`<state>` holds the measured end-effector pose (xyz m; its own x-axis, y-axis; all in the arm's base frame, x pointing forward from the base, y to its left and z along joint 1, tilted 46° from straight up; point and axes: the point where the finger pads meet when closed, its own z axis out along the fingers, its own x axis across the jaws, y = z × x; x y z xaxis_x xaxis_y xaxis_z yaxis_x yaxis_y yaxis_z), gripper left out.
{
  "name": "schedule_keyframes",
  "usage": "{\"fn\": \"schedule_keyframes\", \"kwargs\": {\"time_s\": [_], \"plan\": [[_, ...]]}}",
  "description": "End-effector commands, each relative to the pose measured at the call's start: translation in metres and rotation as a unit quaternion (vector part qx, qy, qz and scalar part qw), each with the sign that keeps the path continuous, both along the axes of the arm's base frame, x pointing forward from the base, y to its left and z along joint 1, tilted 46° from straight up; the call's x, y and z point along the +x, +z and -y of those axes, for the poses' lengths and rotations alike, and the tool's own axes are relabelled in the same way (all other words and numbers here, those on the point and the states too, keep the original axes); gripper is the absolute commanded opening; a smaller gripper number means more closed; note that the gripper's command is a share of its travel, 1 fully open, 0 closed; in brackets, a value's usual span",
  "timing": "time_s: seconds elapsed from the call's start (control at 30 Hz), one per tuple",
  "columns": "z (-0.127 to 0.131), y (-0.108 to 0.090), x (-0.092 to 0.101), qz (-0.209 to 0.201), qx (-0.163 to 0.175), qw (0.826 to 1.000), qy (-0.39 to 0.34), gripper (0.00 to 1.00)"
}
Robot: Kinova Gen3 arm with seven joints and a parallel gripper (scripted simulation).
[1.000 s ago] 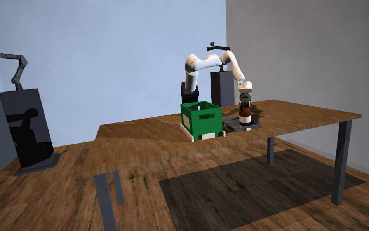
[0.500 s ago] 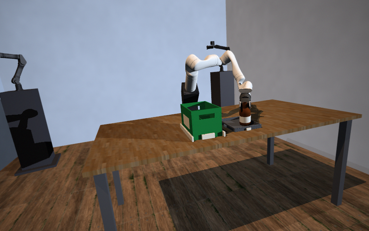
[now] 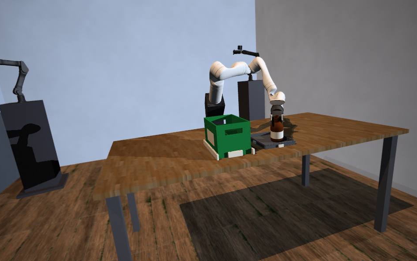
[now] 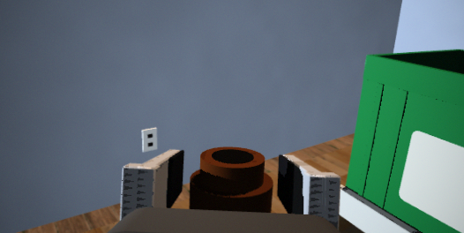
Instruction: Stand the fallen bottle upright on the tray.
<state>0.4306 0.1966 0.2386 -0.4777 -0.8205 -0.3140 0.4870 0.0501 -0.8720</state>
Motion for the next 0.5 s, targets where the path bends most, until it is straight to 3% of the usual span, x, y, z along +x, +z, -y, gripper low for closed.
{"fn": "schedule_keyframes", "kwargs": {"time_s": [0.0, 0.47], "plan": [[-0.0003, 0.0010, -0.0008, 0.001, 0.000, 1.000, 0.000, 1.00], [-0.0017, 0.0075, -0.0074, 0.001, 0.000, 1.000, 0.000, 1.00]]}}
